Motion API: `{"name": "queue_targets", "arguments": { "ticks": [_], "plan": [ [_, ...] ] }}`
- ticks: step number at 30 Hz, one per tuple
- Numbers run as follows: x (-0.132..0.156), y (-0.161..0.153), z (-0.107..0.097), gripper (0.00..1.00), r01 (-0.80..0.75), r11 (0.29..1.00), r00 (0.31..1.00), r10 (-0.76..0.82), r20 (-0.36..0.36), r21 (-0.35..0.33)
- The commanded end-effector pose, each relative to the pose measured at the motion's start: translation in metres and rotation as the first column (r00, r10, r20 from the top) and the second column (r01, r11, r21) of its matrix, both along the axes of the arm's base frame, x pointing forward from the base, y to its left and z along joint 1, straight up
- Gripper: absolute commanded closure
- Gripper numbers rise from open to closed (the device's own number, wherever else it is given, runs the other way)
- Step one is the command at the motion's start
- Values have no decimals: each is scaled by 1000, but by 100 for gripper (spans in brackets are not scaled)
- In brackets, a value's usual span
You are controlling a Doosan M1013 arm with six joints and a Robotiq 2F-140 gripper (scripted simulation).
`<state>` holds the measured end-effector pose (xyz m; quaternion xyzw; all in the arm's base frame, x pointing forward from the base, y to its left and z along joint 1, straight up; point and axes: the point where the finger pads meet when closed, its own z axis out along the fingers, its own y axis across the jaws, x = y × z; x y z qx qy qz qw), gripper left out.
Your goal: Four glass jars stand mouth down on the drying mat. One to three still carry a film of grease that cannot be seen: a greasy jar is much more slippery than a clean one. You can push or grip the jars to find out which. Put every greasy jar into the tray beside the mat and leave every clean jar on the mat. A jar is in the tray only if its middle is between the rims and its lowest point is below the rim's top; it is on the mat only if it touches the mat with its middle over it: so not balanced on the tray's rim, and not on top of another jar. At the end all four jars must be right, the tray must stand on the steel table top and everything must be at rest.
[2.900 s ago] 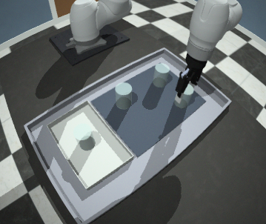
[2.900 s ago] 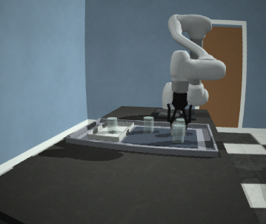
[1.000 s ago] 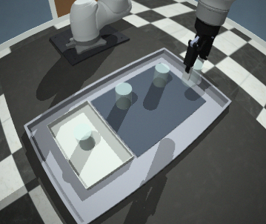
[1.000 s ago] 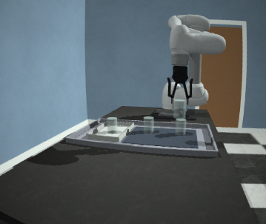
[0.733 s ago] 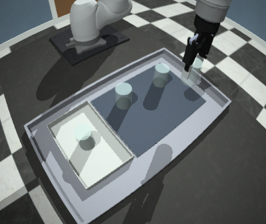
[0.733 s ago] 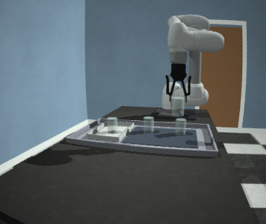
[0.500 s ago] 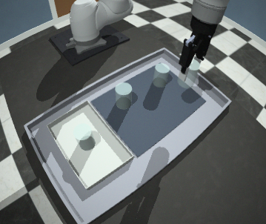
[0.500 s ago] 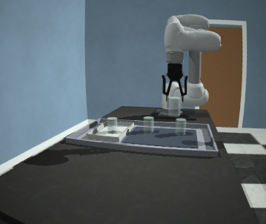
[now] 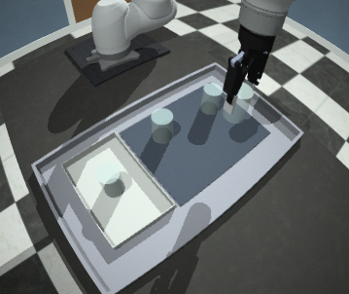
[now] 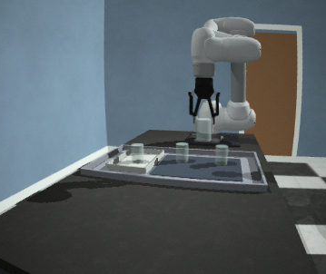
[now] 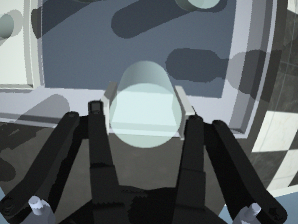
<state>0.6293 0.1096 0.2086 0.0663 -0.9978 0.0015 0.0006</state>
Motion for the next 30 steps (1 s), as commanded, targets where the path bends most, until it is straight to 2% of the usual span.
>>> {"name": "queue_targets", "arguments": {
  "ticks": [1,30],
  "plan": [
    [1,-9,0,100,0,1000,1000,0,0,0],
    [14,-91,0,100,0,1000,1000,0,0,0]
  ]
}}
